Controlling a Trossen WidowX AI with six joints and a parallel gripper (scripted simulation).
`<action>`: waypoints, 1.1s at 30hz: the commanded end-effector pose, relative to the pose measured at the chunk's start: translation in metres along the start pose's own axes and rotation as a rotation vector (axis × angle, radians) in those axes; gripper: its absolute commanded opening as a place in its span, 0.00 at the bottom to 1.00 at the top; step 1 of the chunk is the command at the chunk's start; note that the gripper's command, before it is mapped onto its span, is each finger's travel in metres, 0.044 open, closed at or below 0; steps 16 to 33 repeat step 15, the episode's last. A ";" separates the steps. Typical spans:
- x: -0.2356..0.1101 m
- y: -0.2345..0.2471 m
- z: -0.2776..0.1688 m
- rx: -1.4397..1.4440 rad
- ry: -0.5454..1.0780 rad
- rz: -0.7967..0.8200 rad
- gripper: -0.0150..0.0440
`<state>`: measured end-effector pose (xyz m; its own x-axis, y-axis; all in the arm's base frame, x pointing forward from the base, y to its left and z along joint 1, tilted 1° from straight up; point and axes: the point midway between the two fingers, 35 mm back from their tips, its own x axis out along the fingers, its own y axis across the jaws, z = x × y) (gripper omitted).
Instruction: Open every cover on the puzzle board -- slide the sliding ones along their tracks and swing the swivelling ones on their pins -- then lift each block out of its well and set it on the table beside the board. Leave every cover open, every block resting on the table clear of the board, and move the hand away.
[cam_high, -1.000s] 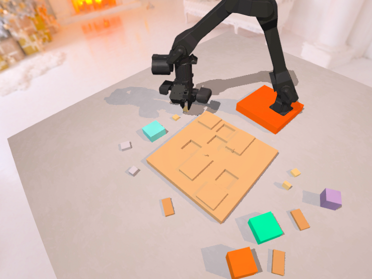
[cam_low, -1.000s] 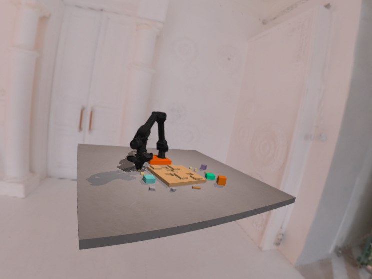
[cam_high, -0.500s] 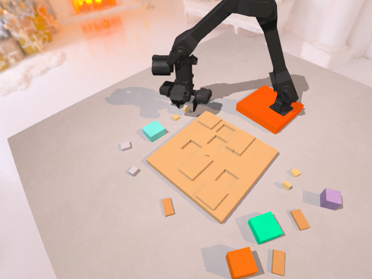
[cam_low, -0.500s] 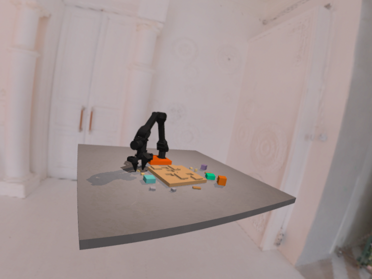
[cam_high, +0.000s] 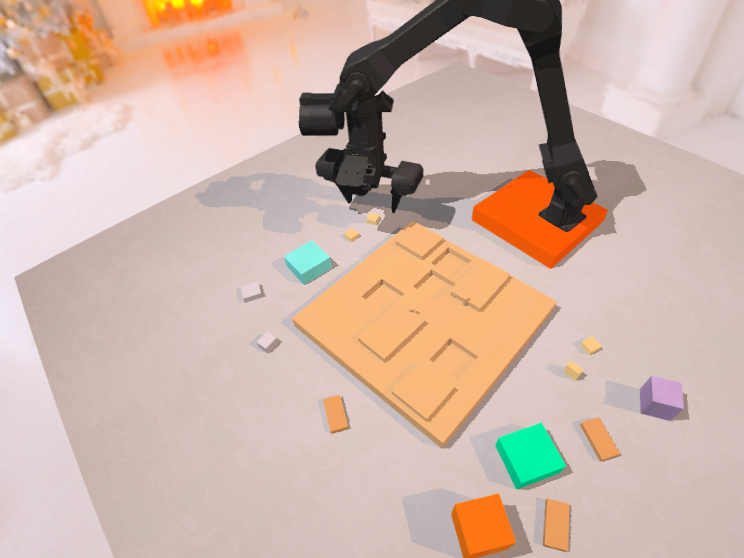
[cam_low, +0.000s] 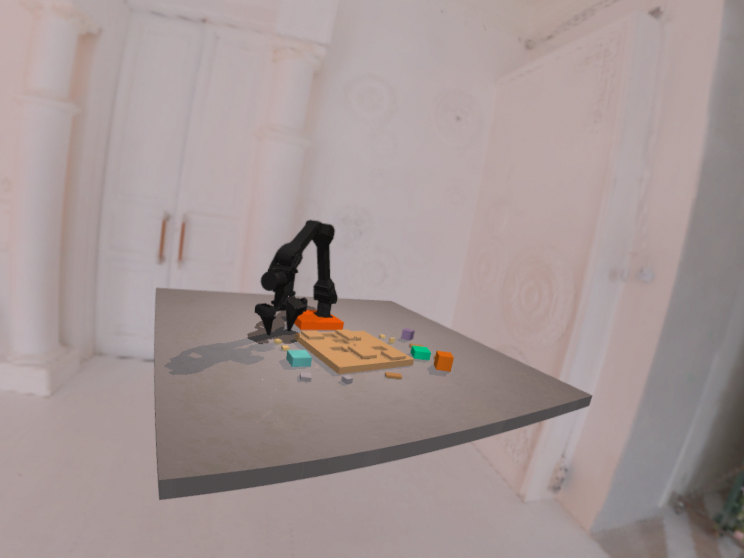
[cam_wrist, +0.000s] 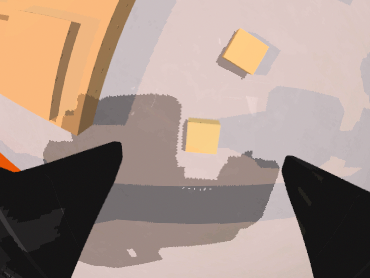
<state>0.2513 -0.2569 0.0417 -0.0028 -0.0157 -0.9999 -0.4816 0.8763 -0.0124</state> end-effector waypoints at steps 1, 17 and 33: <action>-0.016 -0.001 0.000 -0.002 0.000 -0.007 1.00; -0.047 -0.001 -0.013 0.072 -0.001 -0.017 1.00; -0.047 -0.001 -0.013 0.072 -0.001 -0.017 1.00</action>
